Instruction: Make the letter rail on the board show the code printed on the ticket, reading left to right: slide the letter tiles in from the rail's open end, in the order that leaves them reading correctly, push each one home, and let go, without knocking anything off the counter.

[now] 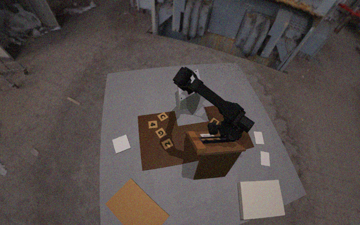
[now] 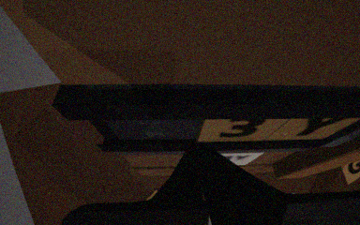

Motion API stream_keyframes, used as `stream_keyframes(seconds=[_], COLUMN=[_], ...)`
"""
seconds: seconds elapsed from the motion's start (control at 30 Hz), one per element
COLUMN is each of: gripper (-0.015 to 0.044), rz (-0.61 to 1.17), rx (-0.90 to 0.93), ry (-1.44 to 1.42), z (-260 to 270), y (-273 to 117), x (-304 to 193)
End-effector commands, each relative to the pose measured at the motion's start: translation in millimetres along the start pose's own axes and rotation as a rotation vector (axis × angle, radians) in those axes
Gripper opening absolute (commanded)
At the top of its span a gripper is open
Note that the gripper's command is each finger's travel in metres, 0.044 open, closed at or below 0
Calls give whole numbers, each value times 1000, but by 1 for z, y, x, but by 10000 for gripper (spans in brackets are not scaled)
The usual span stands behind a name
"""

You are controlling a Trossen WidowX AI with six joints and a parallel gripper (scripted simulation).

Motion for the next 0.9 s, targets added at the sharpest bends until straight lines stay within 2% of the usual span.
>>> stream_keyframes(seconds=[0.0, 0.67, 0.73, 0.87], gripper=[0, 0, 52, 157], rz=[-5, -4, -15, -108], rx=[10, 10, 17, 87], ry=[11, 10, -63, -428], z=[-1, -3, -5, -22], y=[-8, -17, -21, -62], x=[-1, -7, -9, -19])
Point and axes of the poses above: the point midway between the two fingers, 35 mm back from their tips, its own y axis out along the fingers, its own z axis across the jaws, x = y × z, the point moved 6 cm from there along -y, back along the fingers, and after that the axes turned 13 degrees about y, right-handed, at the moved point
